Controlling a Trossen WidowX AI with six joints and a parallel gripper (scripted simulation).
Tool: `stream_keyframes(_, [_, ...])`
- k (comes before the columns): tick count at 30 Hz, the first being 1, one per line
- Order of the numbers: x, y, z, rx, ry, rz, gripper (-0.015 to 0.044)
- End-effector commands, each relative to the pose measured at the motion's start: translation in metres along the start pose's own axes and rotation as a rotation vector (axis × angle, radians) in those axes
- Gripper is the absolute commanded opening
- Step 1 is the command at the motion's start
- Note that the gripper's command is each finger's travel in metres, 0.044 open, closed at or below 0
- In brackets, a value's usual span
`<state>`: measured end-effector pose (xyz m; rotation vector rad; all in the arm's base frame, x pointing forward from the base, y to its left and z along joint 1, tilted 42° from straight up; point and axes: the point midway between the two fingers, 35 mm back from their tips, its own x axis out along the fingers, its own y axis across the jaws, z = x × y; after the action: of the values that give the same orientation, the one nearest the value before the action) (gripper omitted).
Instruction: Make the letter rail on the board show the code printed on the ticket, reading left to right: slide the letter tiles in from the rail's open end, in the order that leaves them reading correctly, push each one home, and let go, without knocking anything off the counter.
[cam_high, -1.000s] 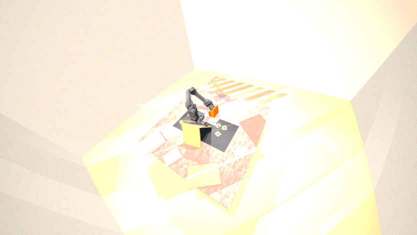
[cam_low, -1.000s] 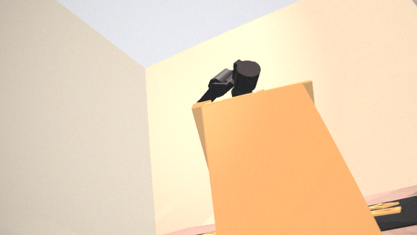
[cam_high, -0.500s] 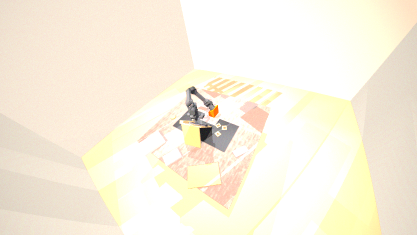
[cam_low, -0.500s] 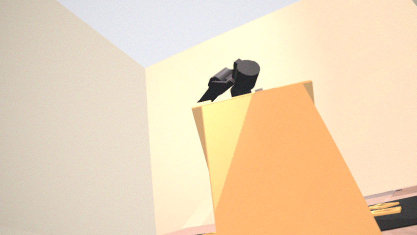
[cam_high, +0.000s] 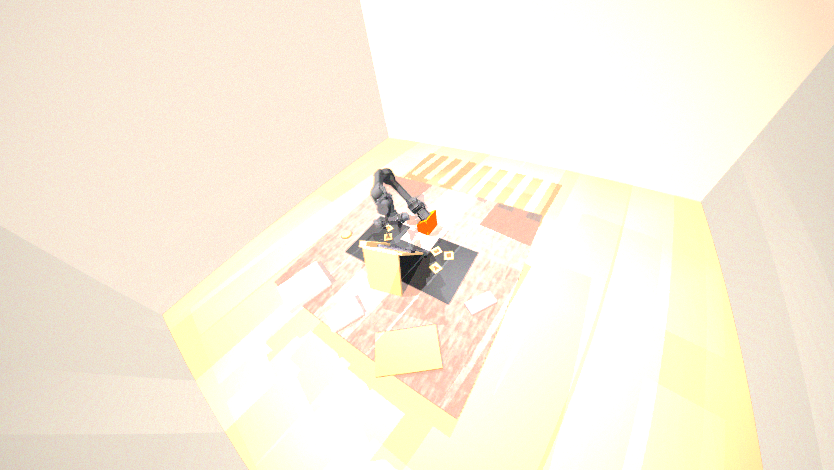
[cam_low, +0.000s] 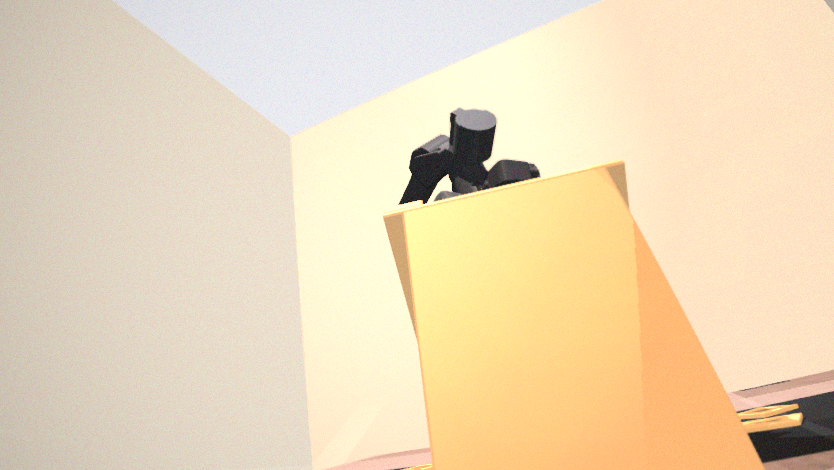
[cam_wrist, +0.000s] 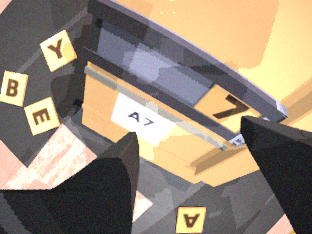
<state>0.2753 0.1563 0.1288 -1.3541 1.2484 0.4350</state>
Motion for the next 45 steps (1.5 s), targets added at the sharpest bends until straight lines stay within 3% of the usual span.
stream_keyframes(1, [-0.058,0.020,-0.006,-0.681,-0.236,-0.039,0.0394])
stream_keyframes(3, [-0.074,0.026,-0.009,-0.883,-0.300,-0.079,0.0440])
stream_keyframes(8, [-0.092,0.034,-0.014,-1.126,-0.375,-0.145,0.0440])
stream_keyframes(33, [-0.092,0.035,-0.014,-1.135,-0.378,-0.148,0.0440])
stream_keyframes(37, [-0.076,0.020,-0.023,-0.833,-0.341,-0.095,0.0340])
stream_keyframes(45, [-0.025,-0.017,-0.064,0.150,-0.201,0.006,0.0340])
